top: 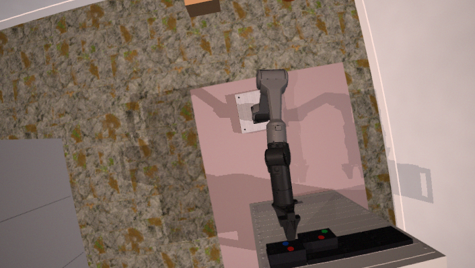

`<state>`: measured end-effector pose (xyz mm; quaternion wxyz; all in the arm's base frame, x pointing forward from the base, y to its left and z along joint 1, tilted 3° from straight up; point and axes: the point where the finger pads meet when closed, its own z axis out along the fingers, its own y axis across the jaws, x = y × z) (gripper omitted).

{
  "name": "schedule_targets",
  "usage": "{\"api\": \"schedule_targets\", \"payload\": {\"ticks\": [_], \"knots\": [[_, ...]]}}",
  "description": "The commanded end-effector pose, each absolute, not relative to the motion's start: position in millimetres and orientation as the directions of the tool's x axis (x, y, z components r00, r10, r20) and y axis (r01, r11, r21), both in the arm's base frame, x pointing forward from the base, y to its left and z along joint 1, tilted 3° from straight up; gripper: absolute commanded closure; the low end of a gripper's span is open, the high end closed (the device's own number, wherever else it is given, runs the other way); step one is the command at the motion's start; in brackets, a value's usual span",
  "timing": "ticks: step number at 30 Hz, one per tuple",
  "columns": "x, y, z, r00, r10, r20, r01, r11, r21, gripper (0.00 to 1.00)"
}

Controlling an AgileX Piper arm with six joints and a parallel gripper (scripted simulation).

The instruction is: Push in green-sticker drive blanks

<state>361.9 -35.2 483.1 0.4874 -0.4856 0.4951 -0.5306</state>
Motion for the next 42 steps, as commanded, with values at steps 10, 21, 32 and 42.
{"api": "schedule_targets", "payload": {"ticks": [10,21,32,42], "knots": [[362.9,-35.6,483.0,-0.053,-0.998,0.033,0.035,-0.035,-0.999,1.00],[362.9,-35.6,483.0,-0.053,-0.998,0.033,0.035,-0.035,-0.999,1.00],[362.9,-35.6,483.0,-0.053,-0.998,0.033,0.035,-0.035,-0.999,1.00],[362.8,-35.1,482.8,-0.053,-0.998,0.032,0.035,-0.034,-0.999,1.00]]}}
